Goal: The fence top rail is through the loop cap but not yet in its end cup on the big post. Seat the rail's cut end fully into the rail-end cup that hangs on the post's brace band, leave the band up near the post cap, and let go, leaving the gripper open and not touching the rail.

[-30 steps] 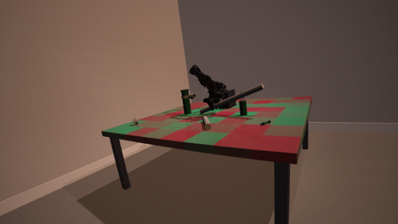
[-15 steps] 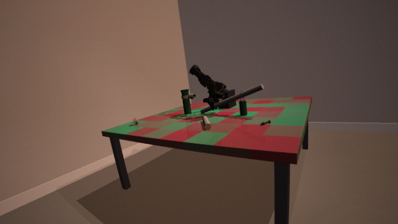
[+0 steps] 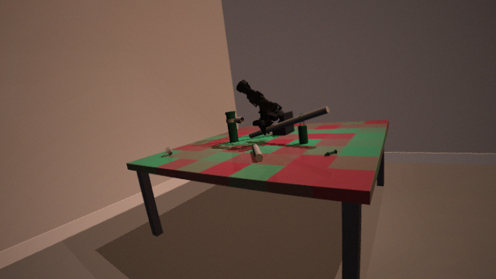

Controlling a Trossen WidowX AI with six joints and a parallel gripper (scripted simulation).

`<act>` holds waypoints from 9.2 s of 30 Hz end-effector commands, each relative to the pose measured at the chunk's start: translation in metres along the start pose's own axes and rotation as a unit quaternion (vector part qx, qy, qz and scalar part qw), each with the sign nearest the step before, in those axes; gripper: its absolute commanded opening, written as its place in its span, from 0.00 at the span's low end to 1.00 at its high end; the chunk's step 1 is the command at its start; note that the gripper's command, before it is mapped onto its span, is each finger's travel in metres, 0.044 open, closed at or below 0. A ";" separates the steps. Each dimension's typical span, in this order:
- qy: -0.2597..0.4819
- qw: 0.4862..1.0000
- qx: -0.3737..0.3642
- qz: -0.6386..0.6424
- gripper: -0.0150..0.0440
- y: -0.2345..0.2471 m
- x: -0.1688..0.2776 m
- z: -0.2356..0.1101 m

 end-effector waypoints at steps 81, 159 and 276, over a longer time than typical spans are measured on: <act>0.126 0.992 0.012 -0.017 0.25 -0.013 0.032 -0.066; 0.135 0.991 0.008 -0.015 0.25 -0.010 0.026 -0.070; 0.118 0.993 0.016 -0.019 1.00 -0.011 0.042 -0.086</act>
Point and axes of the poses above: the point midway between the two fingers, 35 mm back from their tips, its own z axis out along the fingers, its own y axis across the jaws, x = y × z, the point moved 3 cm from there along -z, back along the fingers, and after that the axes turned 4 degrees about z, right-handed, at the moved point
